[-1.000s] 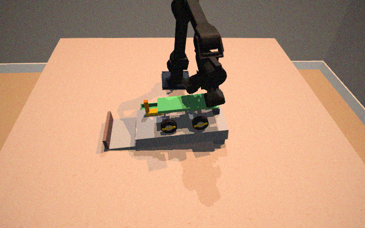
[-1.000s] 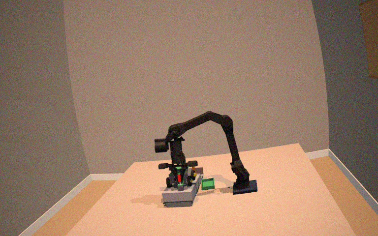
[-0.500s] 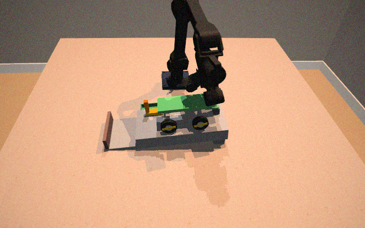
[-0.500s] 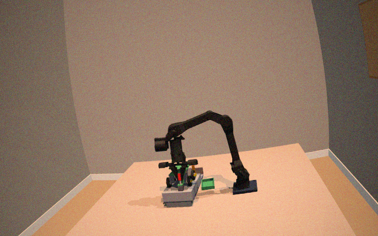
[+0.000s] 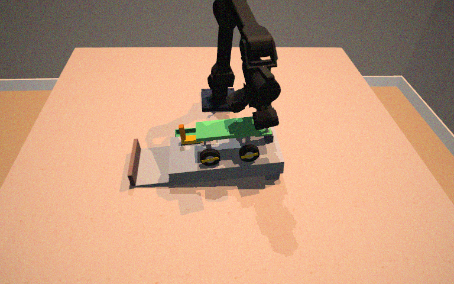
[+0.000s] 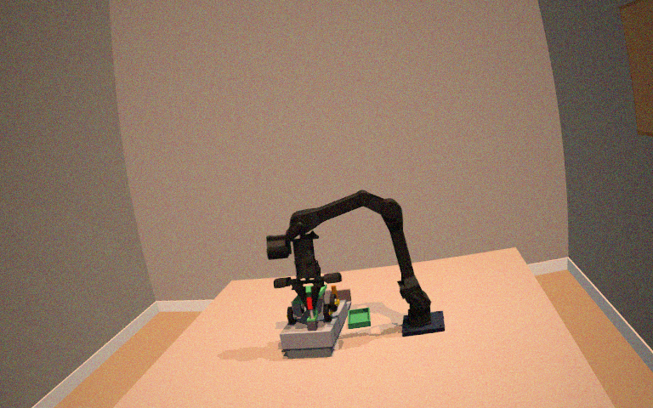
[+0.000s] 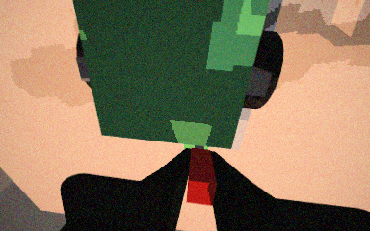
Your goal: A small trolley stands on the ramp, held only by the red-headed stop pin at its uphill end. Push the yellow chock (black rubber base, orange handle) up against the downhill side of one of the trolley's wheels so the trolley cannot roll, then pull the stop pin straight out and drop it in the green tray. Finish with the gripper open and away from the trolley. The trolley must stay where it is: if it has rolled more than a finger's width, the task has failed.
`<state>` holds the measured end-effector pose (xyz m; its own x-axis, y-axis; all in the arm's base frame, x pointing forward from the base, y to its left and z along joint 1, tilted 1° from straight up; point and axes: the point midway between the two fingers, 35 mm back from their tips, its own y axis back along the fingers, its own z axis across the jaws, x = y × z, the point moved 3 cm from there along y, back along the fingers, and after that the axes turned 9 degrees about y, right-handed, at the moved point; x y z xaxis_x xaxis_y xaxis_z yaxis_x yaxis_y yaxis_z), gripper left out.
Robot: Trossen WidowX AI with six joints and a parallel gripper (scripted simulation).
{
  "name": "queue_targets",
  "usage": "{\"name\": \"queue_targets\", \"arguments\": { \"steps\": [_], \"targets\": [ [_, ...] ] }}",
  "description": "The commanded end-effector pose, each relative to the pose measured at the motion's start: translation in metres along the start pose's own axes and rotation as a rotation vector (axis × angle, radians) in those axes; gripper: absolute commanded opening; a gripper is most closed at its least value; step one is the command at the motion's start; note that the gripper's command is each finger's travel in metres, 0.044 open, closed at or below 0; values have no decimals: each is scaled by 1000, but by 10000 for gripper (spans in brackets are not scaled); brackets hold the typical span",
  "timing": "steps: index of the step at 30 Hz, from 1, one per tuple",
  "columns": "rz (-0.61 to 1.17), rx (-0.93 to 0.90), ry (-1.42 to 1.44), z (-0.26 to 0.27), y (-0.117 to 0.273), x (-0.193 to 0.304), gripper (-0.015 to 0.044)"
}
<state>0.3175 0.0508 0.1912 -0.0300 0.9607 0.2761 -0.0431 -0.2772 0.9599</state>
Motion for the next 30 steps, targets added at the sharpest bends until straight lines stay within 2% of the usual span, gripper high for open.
{"name": "queue_targets", "arguments": {
  "steps": [1, 30],
  "targets": [
    [2, -7, 5, 0, 5, 1, 0],
    [2, -7, 5, 0, 22, 3, 0]
  ]
}}
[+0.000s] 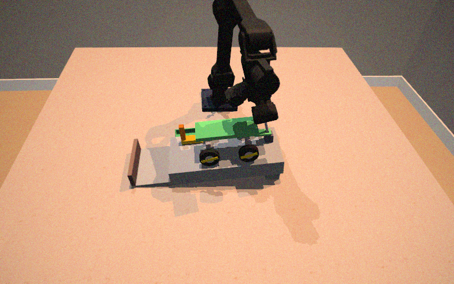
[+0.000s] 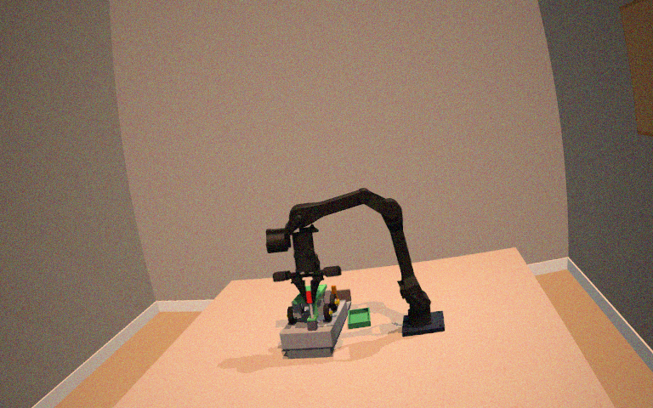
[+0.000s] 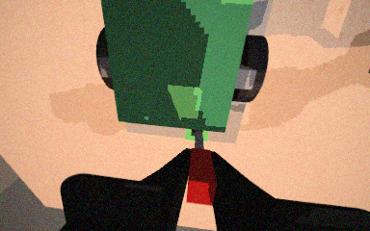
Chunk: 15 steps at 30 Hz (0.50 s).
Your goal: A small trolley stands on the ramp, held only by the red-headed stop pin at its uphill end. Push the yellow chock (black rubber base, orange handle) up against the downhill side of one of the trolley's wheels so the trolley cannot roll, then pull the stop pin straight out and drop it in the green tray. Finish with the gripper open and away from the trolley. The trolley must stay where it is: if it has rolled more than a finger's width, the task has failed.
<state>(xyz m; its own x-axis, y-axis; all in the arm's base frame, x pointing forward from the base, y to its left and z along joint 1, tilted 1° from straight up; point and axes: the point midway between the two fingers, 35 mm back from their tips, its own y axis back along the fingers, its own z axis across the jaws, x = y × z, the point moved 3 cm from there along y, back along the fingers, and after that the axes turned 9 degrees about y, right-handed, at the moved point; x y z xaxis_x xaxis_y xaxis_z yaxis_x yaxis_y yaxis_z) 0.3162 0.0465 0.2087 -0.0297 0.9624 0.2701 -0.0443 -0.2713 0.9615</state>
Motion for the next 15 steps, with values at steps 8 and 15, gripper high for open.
{"name": "queue_targets", "arguments": {
  "steps": [8, 15],
  "targets": [
    [8, -6, 5, 2, 8, 4, 0],
    [9, -6, 5, 3, 11, 8, 0]
  ]
}}
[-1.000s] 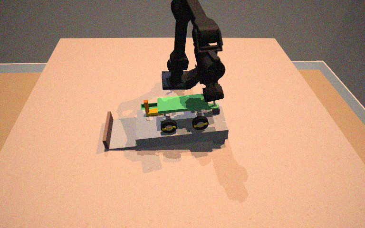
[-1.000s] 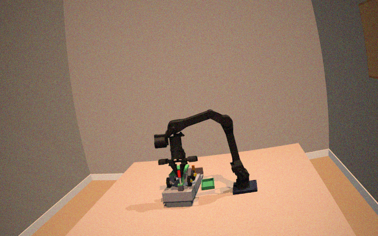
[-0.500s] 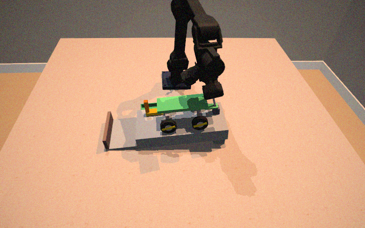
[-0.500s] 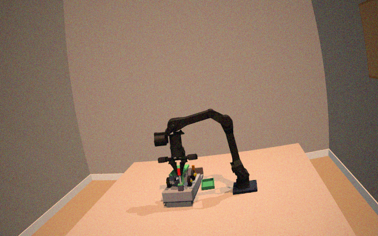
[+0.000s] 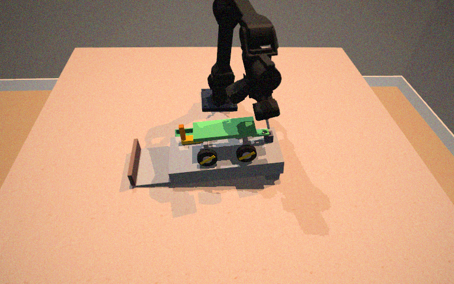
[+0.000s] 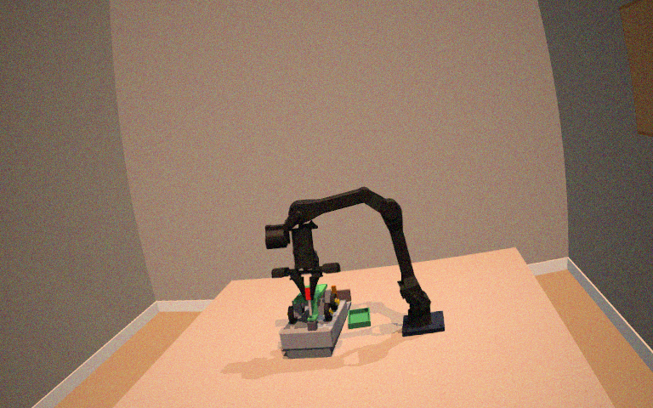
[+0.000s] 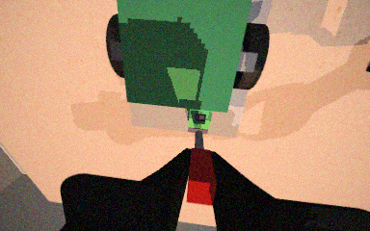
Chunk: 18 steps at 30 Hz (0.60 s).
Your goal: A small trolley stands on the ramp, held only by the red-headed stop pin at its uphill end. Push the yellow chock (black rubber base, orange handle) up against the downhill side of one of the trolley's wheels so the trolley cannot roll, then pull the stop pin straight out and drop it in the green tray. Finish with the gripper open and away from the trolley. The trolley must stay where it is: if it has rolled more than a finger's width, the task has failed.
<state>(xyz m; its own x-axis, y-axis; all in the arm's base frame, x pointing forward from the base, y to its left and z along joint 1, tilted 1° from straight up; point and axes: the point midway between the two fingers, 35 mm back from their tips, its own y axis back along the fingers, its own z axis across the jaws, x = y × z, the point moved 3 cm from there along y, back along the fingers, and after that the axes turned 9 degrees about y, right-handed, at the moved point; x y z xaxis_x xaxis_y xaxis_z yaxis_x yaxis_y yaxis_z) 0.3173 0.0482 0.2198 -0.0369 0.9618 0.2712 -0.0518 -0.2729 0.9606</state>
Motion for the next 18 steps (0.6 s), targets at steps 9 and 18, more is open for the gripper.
{"name": "queue_targets", "arguments": {
  "steps": [9, 18],
  "targets": [
    [9, 1, -2, 4, -2, 20, 0],
    [10, 1, -2, 4, -2, 31, 0]
  ]
}}
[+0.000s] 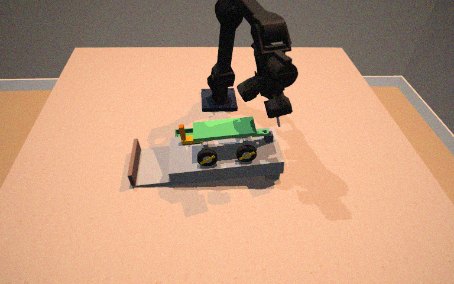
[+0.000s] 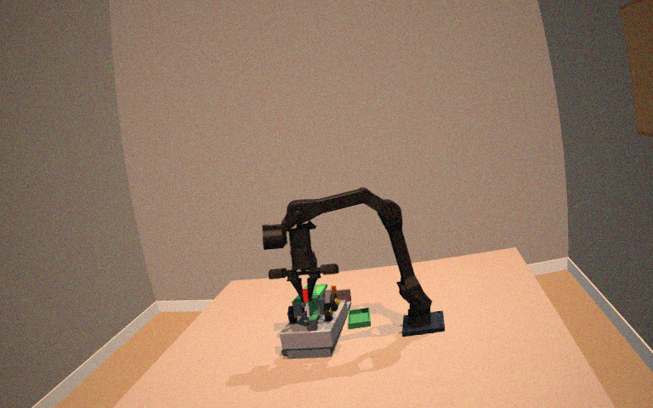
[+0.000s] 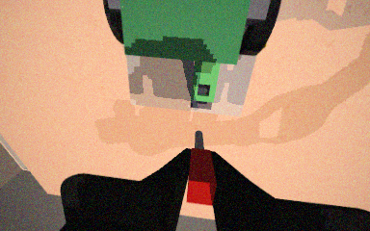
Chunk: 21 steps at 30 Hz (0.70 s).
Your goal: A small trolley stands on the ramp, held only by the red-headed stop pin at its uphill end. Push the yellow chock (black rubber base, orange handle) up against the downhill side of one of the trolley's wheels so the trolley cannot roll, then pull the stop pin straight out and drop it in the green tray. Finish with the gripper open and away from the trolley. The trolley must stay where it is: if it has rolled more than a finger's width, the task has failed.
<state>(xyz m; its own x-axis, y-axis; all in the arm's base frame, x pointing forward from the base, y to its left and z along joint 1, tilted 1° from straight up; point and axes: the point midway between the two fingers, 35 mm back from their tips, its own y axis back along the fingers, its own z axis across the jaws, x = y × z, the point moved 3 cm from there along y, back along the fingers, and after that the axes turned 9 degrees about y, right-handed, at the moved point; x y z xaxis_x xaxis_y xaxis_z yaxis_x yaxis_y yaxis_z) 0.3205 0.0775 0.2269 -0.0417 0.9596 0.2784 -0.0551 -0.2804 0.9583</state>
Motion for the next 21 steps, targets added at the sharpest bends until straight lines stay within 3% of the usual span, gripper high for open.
{"name": "queue_targets", "arguments": {
  "steps": [1, 21],
  "targets": [
    [2, 5, -6, -3, -1, 2, 0],
    [3, 11, -8, -70, -4, 14, 0]
  ]
}}
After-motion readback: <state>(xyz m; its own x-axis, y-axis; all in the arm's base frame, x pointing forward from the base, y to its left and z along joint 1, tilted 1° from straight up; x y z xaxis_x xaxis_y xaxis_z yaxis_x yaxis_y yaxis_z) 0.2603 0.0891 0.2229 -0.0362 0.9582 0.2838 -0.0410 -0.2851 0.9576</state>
